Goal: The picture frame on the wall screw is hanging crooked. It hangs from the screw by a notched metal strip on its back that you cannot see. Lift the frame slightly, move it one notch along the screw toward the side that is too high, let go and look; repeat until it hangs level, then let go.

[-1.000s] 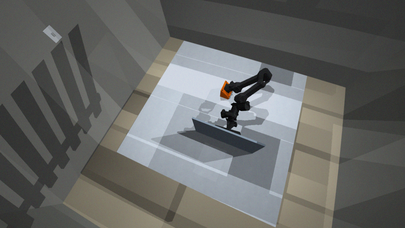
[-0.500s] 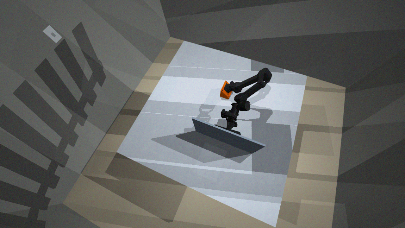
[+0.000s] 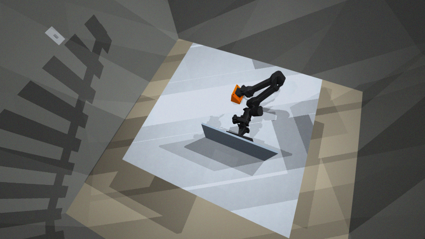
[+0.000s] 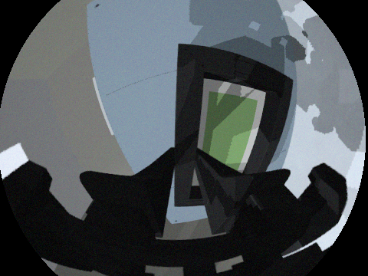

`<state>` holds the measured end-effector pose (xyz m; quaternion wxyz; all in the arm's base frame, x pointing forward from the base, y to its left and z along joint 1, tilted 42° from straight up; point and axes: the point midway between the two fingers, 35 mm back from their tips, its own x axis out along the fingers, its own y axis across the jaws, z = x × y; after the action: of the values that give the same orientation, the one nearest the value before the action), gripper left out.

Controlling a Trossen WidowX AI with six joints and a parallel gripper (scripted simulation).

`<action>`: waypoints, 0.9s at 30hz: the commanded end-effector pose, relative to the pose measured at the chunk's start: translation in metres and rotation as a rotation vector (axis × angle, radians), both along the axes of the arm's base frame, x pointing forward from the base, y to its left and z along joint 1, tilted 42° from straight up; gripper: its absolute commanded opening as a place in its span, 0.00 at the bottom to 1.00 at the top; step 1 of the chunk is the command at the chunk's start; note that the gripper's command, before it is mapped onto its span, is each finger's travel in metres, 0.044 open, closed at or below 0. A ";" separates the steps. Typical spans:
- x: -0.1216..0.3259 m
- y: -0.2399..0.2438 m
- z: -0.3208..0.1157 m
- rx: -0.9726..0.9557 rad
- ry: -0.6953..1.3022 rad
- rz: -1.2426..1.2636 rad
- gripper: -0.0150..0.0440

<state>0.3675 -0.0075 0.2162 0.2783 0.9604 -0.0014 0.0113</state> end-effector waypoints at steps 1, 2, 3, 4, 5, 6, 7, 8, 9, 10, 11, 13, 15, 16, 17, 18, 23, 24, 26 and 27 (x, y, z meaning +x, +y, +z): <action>0.001 -0.002 0.007 -0.004 -0.018 -0.012 0.25; 0.001 -0.002 0.007 -0.004 -0.018 -0.012 0.25; 0.001 -0.002 0.007 -0.004 -0.018 -0.012 0.25; 0.001 -0.001 0.007 -0.004 -0.018 -0.012 0.25; 0.001 -0.001 0.006 -0.004 -0.018 -0.012 0.25; 0.001 -0.001 0.006 -0.004 -0.018 -0.012 0.25; 0.001 0.000 0.006 -0.004 -0.018 -0.012 0.25; 0.001 0.000 0.006 -0.004 -0.018 -0.012 0.25; 0.001 0.000 0.006 -0.004 -0.018 -0.012 0.25; 0.001 0.000 0.006 -0.004 -0.018 -0.012 0.25; 0.001 0.000 0.006 -0.004 -0.018 -0.012 0.25; 0.001 0.000 0.006 -0.004 -0.018 -0.012 0.25; 0.001 0.000 0.006 -0.004 -0.018 -0.012 0.25; 0.001 0.000 0.006 -0.004 -0.018 -0.012 0.25; 0.001 0.000 0.006 -0.004 -0.018 -0.012 0.25; 0.001 0.000 0.006 -0.004 -0.018 -0.012 0.25; 0.001 0.000 0.007 -0.004 -0.018 -0.012 0.25; 0.001 0.000 0.007 -0.004 -0.018 -0.012 0.25; 0.001 0.000 0.007 -0.004 -0.018 -0.012 0.25; 0.001 0.000 0.007 -0.004 -0.018 -0.012 0.25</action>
<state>0.3675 -0.0059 0.2194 0.2782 0.9604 -0.0058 0.0148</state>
